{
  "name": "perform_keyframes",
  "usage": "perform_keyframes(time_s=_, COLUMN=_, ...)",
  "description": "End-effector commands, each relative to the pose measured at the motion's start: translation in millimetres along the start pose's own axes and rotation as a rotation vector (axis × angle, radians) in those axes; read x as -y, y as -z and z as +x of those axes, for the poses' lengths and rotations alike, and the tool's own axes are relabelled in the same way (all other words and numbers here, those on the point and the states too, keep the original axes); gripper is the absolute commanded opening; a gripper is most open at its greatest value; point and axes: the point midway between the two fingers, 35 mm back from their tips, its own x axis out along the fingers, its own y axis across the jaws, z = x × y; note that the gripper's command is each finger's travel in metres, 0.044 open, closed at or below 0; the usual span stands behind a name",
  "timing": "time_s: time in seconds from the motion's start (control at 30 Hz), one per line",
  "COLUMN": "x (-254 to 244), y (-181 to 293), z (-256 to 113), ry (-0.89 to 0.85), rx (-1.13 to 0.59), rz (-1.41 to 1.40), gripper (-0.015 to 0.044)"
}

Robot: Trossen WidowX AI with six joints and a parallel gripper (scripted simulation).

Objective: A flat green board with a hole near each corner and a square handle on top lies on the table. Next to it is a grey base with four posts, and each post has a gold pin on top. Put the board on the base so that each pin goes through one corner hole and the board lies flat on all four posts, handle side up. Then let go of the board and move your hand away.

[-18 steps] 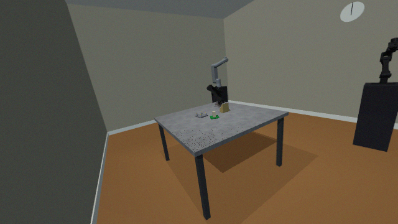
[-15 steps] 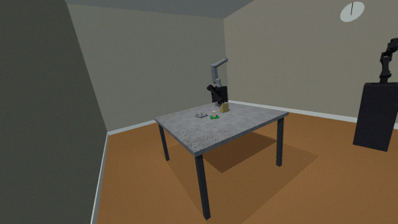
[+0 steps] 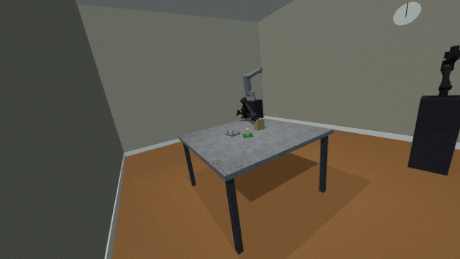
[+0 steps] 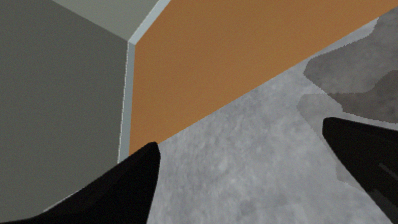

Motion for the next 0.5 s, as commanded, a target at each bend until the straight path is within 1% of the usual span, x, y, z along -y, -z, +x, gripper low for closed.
perform_keyframes(time_s=0.0, x=-32.5, y=25.6, z=33.0, ry=-0.086, rx=-0.052, rz=0.023, gripper=0.0440)
perform_keyframes(time_s=0.23, x=-95.8, y=70.4, z=71.4, ry=-0.224, rx=-0.147, rz=0.053, gripper=0.0440)
perform_keyframes(time_s=0.47, x=-169.1, y=118.0, z=91.6, ry=-0.361, rx=-0.255, rz=0.073, gripper=0.0440)
